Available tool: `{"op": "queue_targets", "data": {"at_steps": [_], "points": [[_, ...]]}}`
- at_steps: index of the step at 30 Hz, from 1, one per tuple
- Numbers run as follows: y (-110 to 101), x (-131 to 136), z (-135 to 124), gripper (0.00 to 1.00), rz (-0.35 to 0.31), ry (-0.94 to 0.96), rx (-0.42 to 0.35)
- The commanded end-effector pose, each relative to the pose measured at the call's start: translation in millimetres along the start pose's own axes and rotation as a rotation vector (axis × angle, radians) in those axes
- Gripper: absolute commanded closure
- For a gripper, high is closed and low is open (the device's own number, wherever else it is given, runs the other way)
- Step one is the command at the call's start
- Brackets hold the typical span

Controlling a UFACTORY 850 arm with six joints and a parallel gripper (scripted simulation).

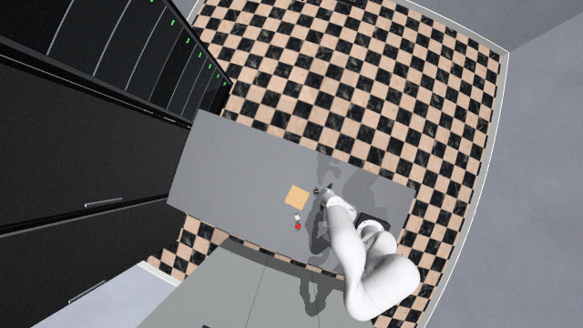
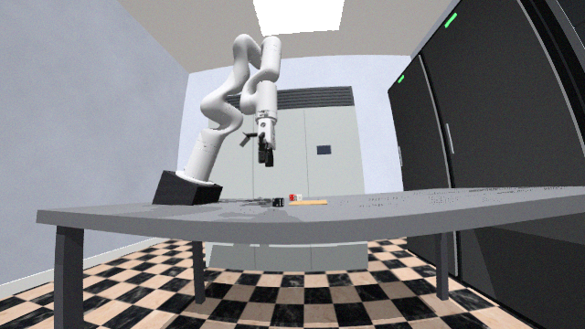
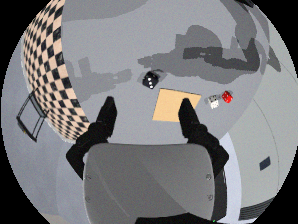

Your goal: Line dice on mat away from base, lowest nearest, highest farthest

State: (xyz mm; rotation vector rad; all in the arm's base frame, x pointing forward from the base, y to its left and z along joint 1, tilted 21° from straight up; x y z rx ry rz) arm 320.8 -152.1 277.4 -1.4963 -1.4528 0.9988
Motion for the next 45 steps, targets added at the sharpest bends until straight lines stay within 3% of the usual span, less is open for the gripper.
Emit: {"op": "queue_targets", "data": {"at_steps": [1, 24, 45], "points": [[0, 0, 0, 0.00, 0.000, 0.000, -0.001], [22, 0, -1, 0.00, 0.000, 0.000, 0.000], [79, 1, -2, 0.00, 0.000, 0.000, 0.000]]}}
Point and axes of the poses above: the point where the finger pads meet when closed, its own y axis out along the fingers, its own x axis across the jaws, z = x × y, the point moved 10 cm from there along -y, back along the fingers
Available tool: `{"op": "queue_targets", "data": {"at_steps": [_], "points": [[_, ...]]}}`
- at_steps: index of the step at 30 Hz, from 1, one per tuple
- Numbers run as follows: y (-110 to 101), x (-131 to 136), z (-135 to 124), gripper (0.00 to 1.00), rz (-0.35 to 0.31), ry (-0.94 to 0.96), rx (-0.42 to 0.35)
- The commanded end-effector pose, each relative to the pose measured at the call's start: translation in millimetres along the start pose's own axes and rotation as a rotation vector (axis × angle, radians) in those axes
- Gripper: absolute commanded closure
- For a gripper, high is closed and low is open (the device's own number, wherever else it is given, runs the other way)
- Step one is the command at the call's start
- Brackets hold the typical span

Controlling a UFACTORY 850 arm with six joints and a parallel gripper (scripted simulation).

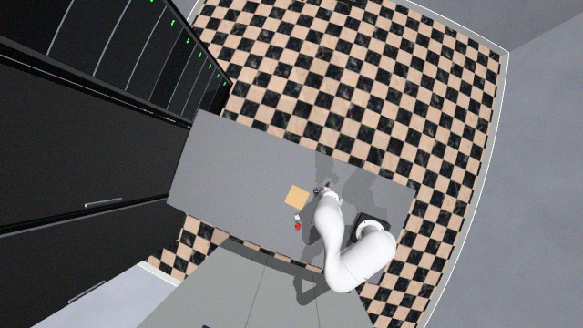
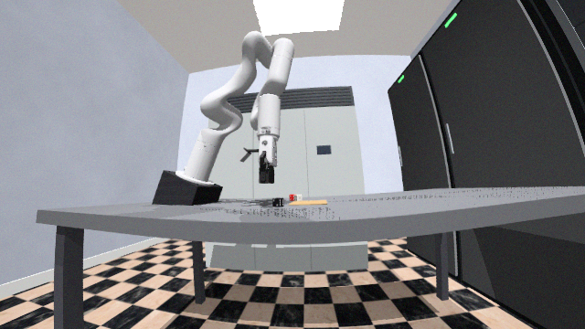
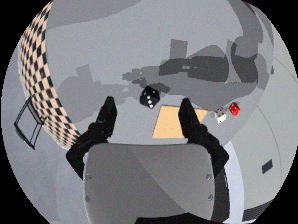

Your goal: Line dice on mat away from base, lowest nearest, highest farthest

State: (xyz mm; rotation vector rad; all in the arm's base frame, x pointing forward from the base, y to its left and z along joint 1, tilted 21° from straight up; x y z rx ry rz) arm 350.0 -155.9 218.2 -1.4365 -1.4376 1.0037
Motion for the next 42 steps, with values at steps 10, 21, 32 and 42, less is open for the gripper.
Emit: {"op": "queue_targets", "data": {"at_steps": [10, 21, 32, 42], "points": [[31, 2, 2, 0.00, 0.032, -0.003, -0.046], [32, 2, 2, 0.00, 0.032, -0.003, -0.046], [32, 2, 2, 0.00, 0.032, -0.003, -0.046], [32, 2, 2, 0.00, 0.032, -0.003, -0.046]]}}
Point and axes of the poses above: the point where the finger pads meet when closed, its own y axis out along the fingers, its own x axis across the jaws, z = x × y, the point moved 10 cm from there along -y, back along the fingers
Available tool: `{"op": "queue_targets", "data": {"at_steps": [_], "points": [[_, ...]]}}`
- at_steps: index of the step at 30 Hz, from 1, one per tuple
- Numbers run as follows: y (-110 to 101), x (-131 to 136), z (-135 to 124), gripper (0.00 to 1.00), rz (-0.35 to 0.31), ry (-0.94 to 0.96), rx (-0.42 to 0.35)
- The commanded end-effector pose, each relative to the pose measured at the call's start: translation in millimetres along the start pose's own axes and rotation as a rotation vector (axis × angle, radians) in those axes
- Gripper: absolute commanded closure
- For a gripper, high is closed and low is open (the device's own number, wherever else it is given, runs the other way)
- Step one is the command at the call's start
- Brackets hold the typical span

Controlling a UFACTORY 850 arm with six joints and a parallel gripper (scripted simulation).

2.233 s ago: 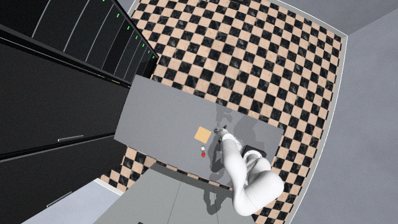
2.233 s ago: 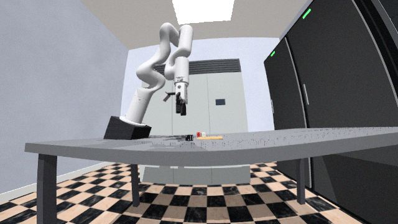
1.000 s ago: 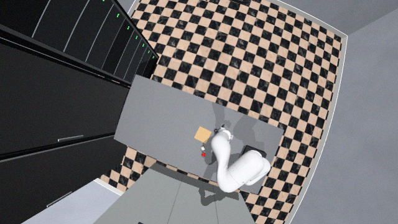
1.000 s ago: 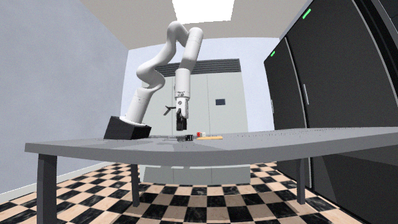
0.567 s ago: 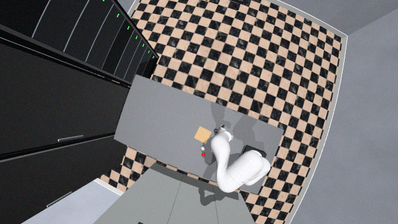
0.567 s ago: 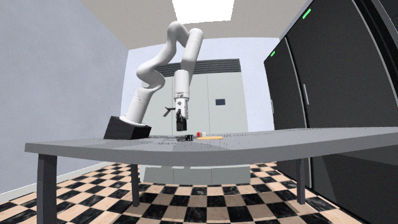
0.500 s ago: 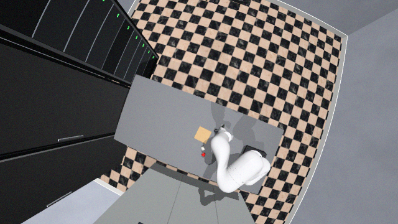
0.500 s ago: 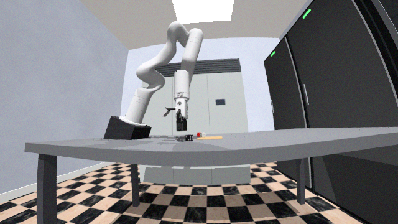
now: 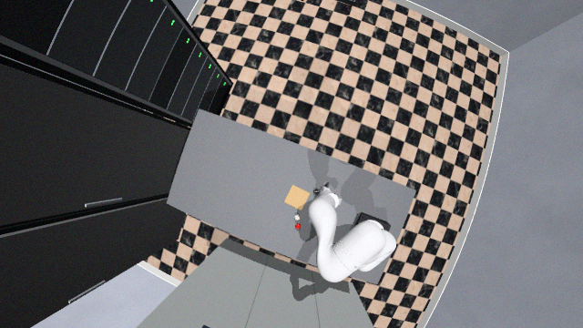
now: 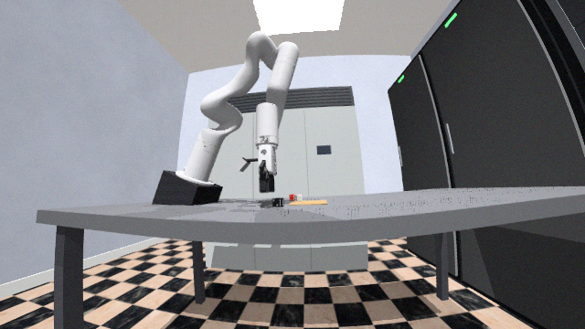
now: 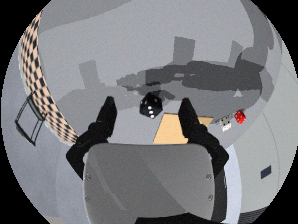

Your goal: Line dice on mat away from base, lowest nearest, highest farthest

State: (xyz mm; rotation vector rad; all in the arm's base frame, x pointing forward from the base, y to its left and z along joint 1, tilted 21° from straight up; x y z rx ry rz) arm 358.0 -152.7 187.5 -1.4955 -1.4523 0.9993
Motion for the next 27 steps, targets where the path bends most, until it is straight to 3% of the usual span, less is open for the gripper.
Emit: {"op": "queue_targets", "data": {"at_steps": [1, 16, 22, 27], "points": [[0, 0, 0, 0.00, 0.000, 0.000, -0.001], [0, 4, -1, 0.00, 0.000, 0.000, -0.001], [0, 17, -5, 0.00, 0.000, 0.000, -0.001], [0, 47, -13, 0.00, 0.000, 0.000, -0.001]]}}
Point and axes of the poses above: the point where the finger pads meet when closed, its own y axis out along the fingers, its own x axis across the jaws, z = x × y, the point moved 10 cm from there along -y, back along the fingers
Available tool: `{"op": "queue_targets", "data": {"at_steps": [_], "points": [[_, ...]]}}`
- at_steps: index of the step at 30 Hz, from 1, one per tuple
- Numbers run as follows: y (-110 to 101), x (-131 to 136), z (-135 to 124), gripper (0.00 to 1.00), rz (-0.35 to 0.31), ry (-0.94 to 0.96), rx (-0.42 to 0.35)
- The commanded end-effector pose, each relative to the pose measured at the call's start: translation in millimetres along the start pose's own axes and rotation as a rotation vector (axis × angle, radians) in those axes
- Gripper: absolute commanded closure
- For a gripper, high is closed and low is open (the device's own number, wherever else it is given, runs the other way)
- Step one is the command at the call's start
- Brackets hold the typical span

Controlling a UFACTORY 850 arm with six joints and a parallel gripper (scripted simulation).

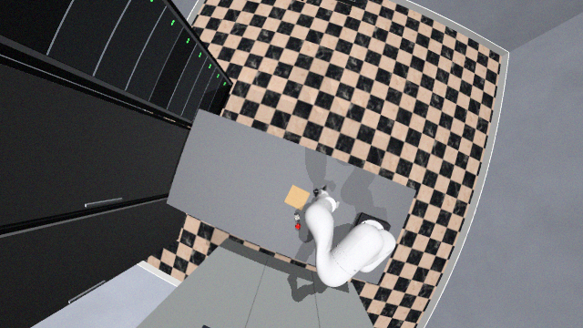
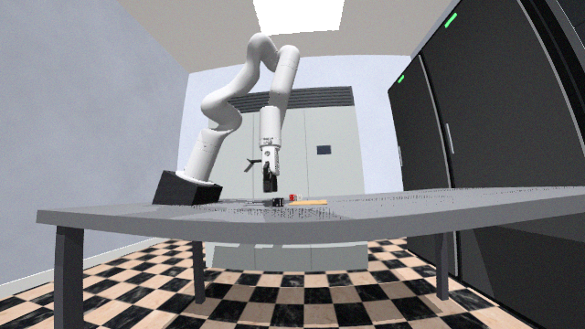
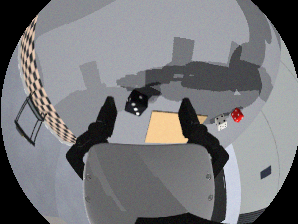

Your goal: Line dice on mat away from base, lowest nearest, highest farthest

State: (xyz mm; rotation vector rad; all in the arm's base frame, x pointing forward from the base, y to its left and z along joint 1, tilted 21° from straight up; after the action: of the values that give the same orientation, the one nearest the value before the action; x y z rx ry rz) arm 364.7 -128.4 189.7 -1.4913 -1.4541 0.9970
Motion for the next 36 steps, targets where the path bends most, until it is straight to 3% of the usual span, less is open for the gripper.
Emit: {"op": "queue_targets", "data": {"at_steps": [1, 10, 12, 21, 27, 36], "points": [[0, 30, -8, 0.00, 0.005, 0.000, -0.002], [0, 108, -29, 0.00, 0.005, 0.000, -0.002], [0, 108, -29, 0.00, 0.005, 0.000, -0.002], [0, 169, -46, 0.00, 0.005, 0.000, -0.002], [1, 191, -52, 0.00, 0.005, 0.000, -0.002], [1, 198, -53, 0.00, 0.005, 0.000, -0.002]]}}
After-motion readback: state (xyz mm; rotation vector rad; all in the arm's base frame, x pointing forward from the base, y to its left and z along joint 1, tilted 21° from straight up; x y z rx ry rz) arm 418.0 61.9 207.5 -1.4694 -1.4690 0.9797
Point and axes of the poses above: the point where the finger pads meet when closed, its own y axis out along the fingers, its own x axis across the jaws, z = x × y, the point moved 10 cm from there along -y, back along the fingers
